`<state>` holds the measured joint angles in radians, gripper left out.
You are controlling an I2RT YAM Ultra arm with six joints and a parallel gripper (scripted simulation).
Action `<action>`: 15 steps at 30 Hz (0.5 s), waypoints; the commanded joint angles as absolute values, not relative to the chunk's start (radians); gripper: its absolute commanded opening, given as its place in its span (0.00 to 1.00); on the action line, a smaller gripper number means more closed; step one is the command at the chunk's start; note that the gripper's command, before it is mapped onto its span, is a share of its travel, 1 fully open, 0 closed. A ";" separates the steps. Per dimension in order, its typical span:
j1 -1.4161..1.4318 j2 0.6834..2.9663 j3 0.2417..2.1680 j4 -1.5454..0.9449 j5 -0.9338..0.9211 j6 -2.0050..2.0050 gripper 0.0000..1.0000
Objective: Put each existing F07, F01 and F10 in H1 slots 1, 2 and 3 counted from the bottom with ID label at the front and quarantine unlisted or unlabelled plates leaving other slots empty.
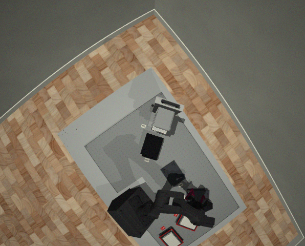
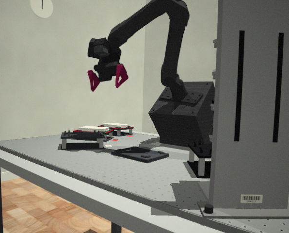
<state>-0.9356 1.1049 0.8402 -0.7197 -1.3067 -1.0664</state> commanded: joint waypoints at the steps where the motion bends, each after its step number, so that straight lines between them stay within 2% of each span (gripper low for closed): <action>1: -0.880 1.011 0.806 -0.657 -1.330 -1.095 1.00; 15: -0.659 0.755 0.642 -0.351 -1.223 -0.844 1.00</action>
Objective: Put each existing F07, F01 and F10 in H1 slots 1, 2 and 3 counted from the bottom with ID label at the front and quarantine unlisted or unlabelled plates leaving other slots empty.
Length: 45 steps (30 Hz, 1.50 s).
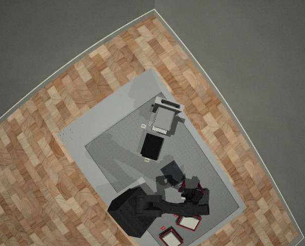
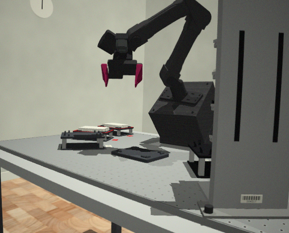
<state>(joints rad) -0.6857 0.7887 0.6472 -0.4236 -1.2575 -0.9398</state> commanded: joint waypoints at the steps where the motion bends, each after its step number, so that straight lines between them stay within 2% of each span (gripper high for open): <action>1: -0.641 0.740 0.634 -0.336 -1.207 -0.821 1.00; 11: -0.478 0.639 0.590 -0.262 -1.056 -0.677 1.00; 26: -0.084 0.510 0.545 -0.225 -0.674 -0.522 1.00; 28: -0.084 0.510 0.545 -0.225 -0.674 -0.522 1.00; 43: 0.402 0.394 0.475 -0.229 -0.196 -0.427 1.00; 45: 0.402 0.394 0.475 -0.229 -0.196 -0.427 1.00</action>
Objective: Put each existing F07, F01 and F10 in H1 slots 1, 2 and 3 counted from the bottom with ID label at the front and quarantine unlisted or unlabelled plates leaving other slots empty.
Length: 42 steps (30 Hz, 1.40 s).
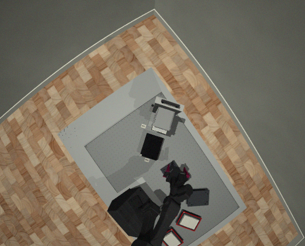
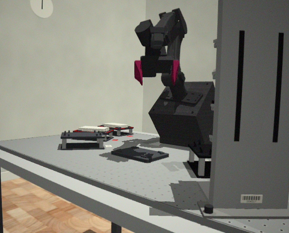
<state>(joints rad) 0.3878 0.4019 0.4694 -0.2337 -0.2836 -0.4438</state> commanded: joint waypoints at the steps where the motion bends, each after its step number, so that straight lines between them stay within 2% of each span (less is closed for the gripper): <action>1: 0.438 0.391 0.470 -0.227 -0.160 -0.421 1.00; 15: 0.933 0.424 0.420 -0.151 0.330 -0.342 1.00; 17: 0.933 0.424 0.420 -0.151 0.330 -0.342 1.00; 32: 1.298 0.598 0.389 0.015 0.688 -0.266 1.00; 42: 1.425 0.728 0.389 0.120 0.812 -0.229 1.00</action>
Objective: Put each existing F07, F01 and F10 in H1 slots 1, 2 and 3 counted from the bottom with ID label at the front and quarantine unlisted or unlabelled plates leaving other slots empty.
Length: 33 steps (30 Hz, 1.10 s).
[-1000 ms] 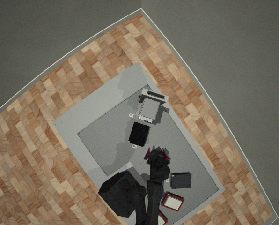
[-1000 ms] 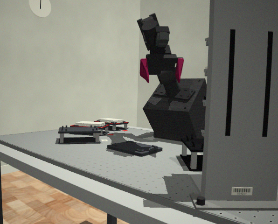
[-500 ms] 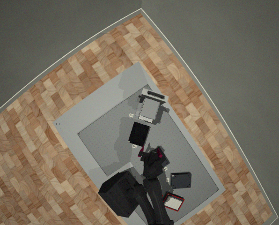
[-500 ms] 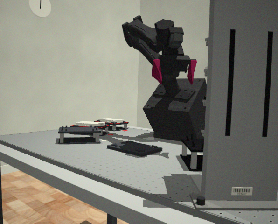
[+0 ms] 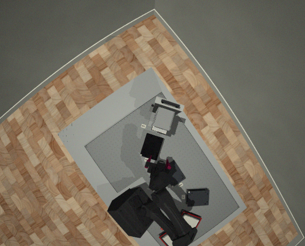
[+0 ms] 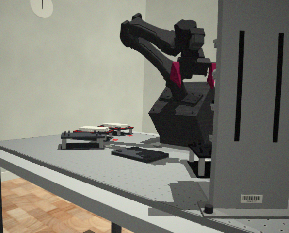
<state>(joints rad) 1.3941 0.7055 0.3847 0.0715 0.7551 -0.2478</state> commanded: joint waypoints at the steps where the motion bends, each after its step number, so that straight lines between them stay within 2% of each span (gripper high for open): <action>1: 1.438 0.746 0.390 0.133 0.825 -0.225 1.00; 17: 1.585 0.999 0.430 0.300 0.966 -0.166 1.00; 33: 1.575 1.015 0.421 0.329 0.957 -0.171 1.00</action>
